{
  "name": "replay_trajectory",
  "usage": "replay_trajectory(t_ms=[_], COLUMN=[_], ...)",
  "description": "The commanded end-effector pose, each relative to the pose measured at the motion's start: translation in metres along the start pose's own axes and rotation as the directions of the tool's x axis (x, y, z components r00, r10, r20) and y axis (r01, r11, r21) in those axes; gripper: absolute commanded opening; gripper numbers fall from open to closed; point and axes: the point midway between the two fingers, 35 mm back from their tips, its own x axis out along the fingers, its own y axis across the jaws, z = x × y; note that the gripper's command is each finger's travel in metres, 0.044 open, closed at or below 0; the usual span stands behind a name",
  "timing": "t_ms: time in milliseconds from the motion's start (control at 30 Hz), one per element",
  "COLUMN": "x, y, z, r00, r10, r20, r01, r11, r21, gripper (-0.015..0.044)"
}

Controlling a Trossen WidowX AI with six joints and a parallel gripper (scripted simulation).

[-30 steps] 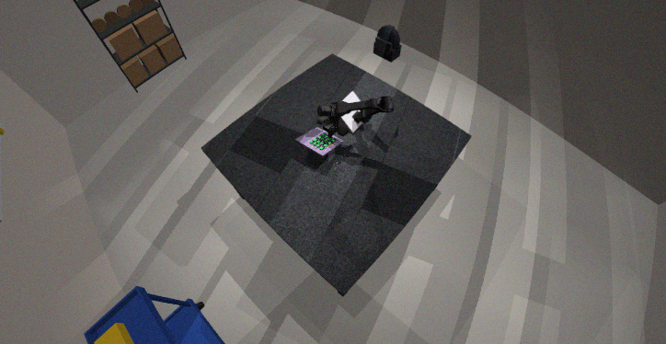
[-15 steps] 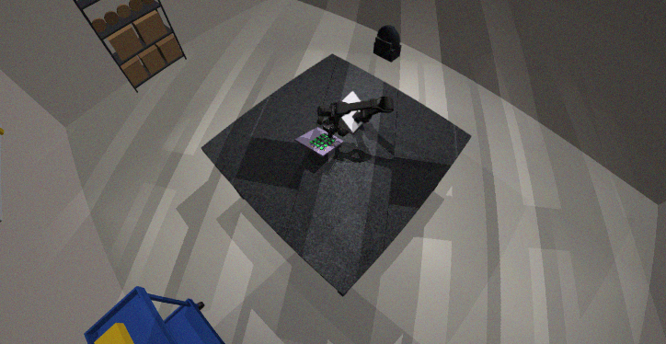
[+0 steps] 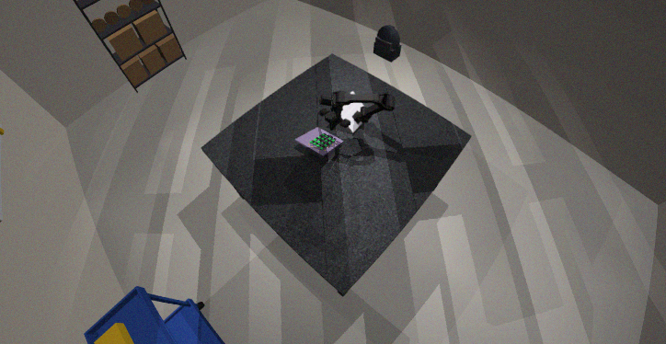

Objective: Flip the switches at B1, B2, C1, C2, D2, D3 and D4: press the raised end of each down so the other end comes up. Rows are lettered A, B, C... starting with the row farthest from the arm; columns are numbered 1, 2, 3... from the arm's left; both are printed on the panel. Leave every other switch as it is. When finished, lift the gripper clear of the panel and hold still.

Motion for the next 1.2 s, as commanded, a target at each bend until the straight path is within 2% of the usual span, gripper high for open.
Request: replay_trajectory(t_ms=[0, 133, 267, 433, 1167], x=[-0.007, -0.007, -0.005, 0.028, 0.051], y=[-0.001, -0.023, -0.023, -0.023, -0.022], z=[-0.001, -0.001, -0.001, 0.0, 0.001], r00=[1.0, 1.0, 1.0, 1.0, 1.0], r10=[-0.001, -0.002, -0.002, -0.001, 0.0], r20=[-0.003, -0.003, -0.004, -0.027, -0.026], r01=[0.001, 0.002, 0.002, 0.001, 0.0], r11=[1.0, 1.0, 1.0, 1.0, 1.0], r21=[-0.007, -0.008, -0.008, -0.009, -0.01], gripper=[0.0, 0.0, 0.0, 0.0, 0.0])
